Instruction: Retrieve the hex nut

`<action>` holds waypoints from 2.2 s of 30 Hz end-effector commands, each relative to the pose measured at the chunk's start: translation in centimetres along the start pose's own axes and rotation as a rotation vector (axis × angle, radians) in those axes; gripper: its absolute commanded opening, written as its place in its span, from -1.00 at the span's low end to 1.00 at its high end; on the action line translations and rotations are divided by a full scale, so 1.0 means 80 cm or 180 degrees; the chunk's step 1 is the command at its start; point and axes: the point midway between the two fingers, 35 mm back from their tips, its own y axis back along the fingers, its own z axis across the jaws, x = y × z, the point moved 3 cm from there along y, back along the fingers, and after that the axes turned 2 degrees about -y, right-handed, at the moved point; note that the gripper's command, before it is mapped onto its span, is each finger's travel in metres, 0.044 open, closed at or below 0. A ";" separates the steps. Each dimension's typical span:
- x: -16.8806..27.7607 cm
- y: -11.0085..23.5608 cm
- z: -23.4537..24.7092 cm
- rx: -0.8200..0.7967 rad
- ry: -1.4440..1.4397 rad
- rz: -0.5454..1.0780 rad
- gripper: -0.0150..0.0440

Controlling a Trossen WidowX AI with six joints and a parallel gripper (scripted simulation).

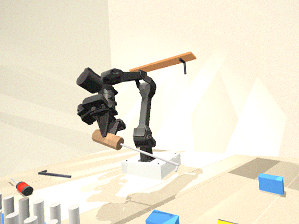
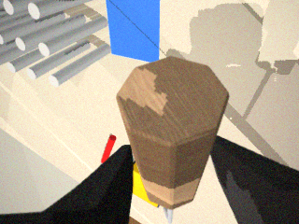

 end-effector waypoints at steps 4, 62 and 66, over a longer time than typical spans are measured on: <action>-0.014 0.009 -0.007 -0.0037 -0.0779 0.0002 -0.49; -0.109 0.030 -0.079 -0.0369 -0.5682 0.0107 -0.49; -0.120 0.005 -0.090 -0.0371 -0.5682 0.0108 -0.49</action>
